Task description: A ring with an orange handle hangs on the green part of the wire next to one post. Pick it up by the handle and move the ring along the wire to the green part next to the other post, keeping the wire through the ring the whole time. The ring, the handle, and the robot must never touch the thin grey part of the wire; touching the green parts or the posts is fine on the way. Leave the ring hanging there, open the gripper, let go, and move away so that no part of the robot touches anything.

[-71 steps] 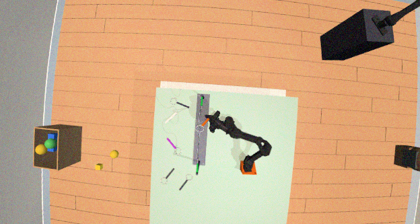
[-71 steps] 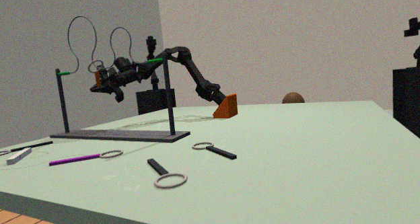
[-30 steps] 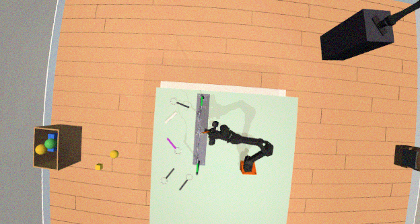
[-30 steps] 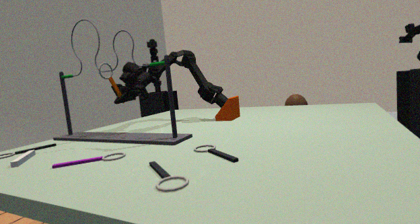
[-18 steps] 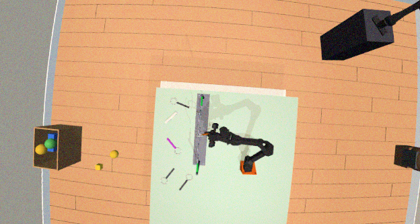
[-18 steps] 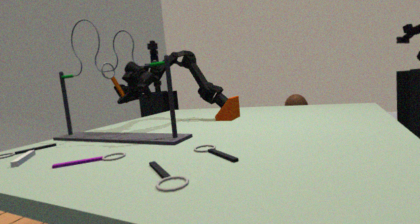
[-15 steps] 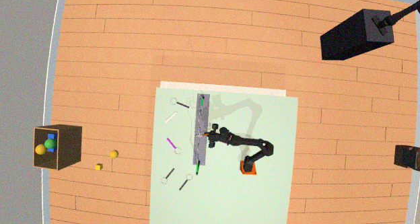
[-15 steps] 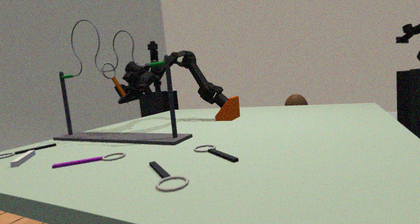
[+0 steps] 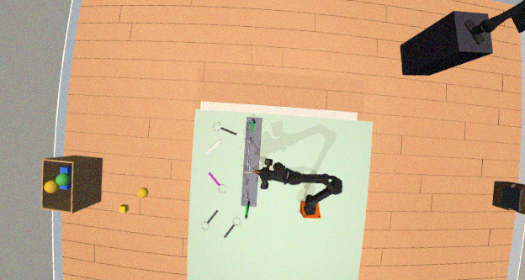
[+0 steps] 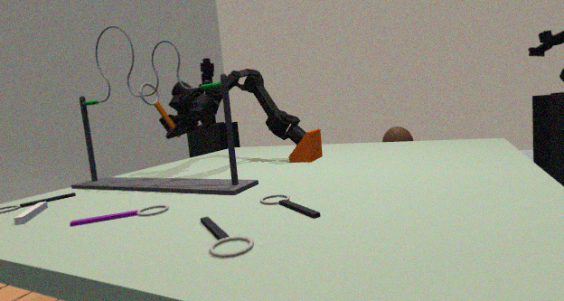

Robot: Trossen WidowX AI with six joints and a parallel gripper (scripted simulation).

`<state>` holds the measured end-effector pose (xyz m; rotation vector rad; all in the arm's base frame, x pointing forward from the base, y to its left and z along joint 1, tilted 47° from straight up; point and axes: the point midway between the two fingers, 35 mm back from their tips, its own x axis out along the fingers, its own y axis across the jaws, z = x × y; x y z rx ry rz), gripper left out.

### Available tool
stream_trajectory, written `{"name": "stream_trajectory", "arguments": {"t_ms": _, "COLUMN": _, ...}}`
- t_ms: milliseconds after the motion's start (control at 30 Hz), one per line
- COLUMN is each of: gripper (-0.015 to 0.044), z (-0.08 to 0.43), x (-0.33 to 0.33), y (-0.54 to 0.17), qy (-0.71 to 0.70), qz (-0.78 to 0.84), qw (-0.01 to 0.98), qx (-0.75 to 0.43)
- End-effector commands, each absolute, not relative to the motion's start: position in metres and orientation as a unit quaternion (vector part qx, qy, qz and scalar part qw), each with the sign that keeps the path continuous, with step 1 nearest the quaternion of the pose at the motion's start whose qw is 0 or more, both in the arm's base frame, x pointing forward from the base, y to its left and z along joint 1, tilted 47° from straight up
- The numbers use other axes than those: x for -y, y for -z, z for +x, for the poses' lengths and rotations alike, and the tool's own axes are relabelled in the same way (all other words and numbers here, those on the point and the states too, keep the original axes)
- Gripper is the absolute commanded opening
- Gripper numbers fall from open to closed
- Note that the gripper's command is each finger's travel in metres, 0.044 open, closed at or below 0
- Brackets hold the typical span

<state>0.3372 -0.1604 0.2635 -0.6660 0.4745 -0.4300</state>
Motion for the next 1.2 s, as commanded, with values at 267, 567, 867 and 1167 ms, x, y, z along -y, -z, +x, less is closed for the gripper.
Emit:
{"name": "stream_trajectory", "arguments": {"t_ms": 267, "gripper": -0.015, "z": 0.341, "x": 0.133, "y": -0.243, "qy": 0.186, "qz": -0.225, "qw": 0.926, "qx": -0.237}}
{"name": "stream_trajectory", "arguments": {"t_ms": 567, "gripper": -0.015, "z": 0.345, "x": 0.103, "y": -0.231, "qy": 0.161, "qz": -0.126, "qw": 0.949, "qx": -0.241}}
{"name": "stream_trajectory", "arguments": {"t_ms": 867, "gripper": -0.015, "z": 0.35, "x": 0.07, "y": -0.225, "qy": 0.132, "qz": -0.019, "qw": 0.961, "qx": -0.243}}
{"name": "stream_trajectory", "arguments": {"t_ms": 1167, "gripper": -0.015, "z": 0.355, "x": 0.037, "y": -0.228, "qy": 0.101, "qz": 0.089, "qw": 0.961, "qx": -0.242}}
